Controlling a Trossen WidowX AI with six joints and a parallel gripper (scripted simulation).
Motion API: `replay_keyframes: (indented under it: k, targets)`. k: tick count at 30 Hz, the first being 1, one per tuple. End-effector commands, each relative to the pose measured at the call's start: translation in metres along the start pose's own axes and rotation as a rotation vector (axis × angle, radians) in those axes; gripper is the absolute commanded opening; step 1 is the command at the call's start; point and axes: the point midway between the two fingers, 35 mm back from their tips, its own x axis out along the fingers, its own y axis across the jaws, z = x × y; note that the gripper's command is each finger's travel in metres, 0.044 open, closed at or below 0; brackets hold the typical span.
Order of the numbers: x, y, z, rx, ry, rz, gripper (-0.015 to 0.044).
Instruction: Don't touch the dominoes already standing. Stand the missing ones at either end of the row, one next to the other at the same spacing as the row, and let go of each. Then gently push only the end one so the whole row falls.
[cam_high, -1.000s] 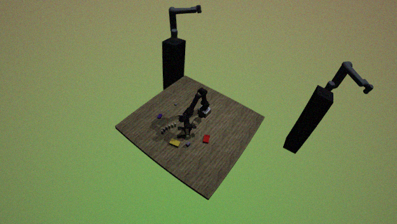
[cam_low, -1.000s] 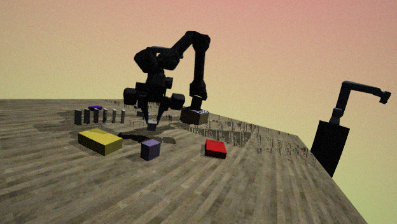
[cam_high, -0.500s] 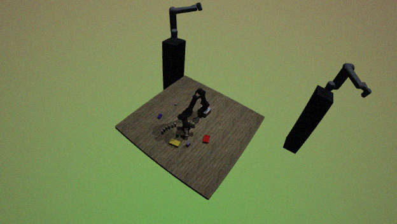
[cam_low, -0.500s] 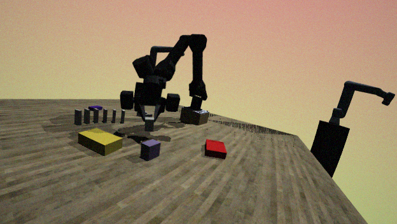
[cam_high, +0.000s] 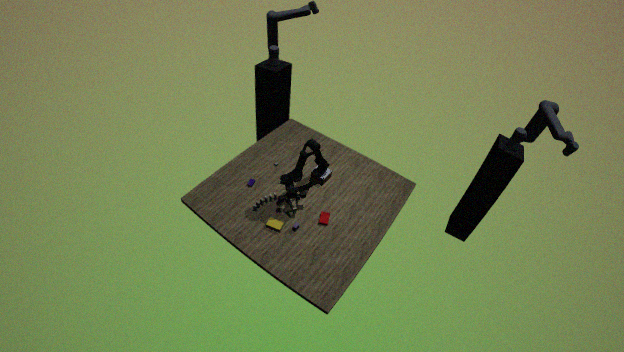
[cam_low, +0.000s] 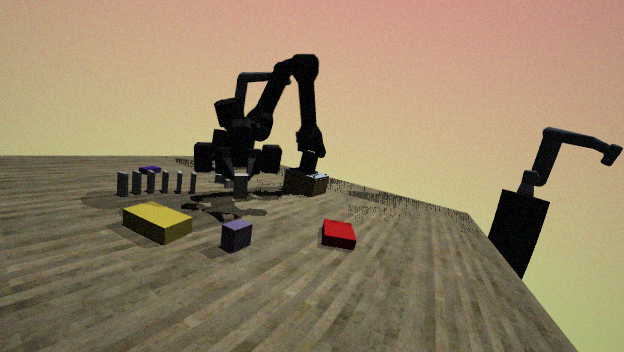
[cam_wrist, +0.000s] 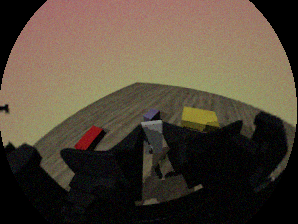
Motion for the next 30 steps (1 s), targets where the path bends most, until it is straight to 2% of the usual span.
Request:
replay_keyframes:
  k: [1,23,30]
  targets:
    - [-0.008,0.008,-0.002,0.001,-0.04,0.03,0.0107]
    - [-0.062,0.064,-0.007,-0.115,-0.212,0.218,0.0107]
    - [-0.064,0.067,-0.007,-0.119,-0.214,0.224,0.0107]
